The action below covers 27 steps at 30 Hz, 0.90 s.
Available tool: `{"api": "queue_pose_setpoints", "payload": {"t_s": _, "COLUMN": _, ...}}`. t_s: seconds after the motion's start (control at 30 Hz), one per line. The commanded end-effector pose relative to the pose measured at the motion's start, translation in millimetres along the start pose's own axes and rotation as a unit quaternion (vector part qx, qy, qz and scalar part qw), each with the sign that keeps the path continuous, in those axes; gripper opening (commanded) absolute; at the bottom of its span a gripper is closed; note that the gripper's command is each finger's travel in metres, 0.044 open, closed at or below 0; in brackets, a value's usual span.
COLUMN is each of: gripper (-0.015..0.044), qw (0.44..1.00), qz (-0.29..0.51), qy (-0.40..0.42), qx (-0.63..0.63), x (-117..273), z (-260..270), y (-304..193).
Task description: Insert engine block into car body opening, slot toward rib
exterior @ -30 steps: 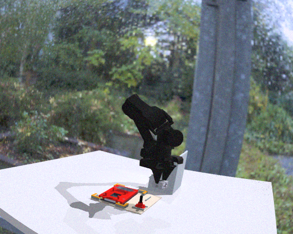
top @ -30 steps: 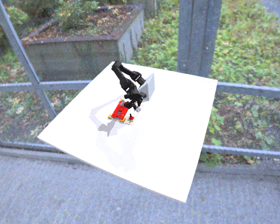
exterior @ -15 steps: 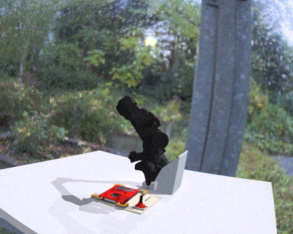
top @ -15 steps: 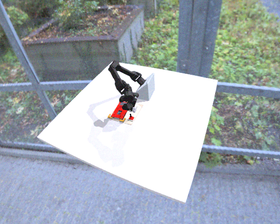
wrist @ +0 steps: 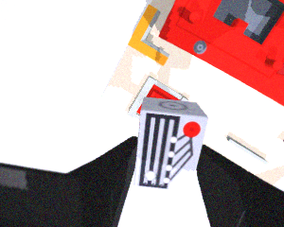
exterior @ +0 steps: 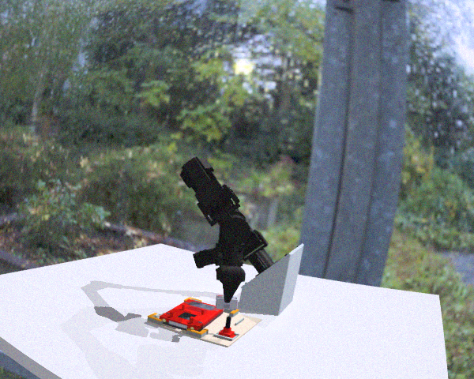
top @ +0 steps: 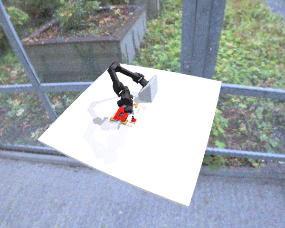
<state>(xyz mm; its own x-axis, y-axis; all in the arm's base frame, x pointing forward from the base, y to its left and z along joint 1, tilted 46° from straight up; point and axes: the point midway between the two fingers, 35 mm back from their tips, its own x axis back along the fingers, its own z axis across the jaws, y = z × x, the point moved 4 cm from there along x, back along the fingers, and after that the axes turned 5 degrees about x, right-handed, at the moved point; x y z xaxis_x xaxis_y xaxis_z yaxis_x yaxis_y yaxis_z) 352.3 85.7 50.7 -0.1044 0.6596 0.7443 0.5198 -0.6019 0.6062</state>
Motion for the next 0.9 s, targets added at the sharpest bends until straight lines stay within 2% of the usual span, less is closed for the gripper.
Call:
{"api": "queue_pose_setpoints", "payload": {"t_s": 0.0, "gripper": 0.0000, "qw": 0.998, "qz": -0.003, "qy": -0.001, "qx": 0.063, "x": -3, "z": -7, "y": 12}}
{"api": "queue_pose_setpoints", "payload": {"t_s": 0.43, "gripper": 0.0000, "qw": 0.971, "qz": -0.007, "qy": -0.008, "qx": 0.240, "x": -13, "z": -24, "y": 39}}
{"api": "queue_pose_setpoints", "payload": {"t_s": 0.87, "gripper": 0.0000, "qw": 0.912, "qz": -0.009, "qy": -0.019, "qx": 0.409, "x": -23, "z": -44, "y": 62}}
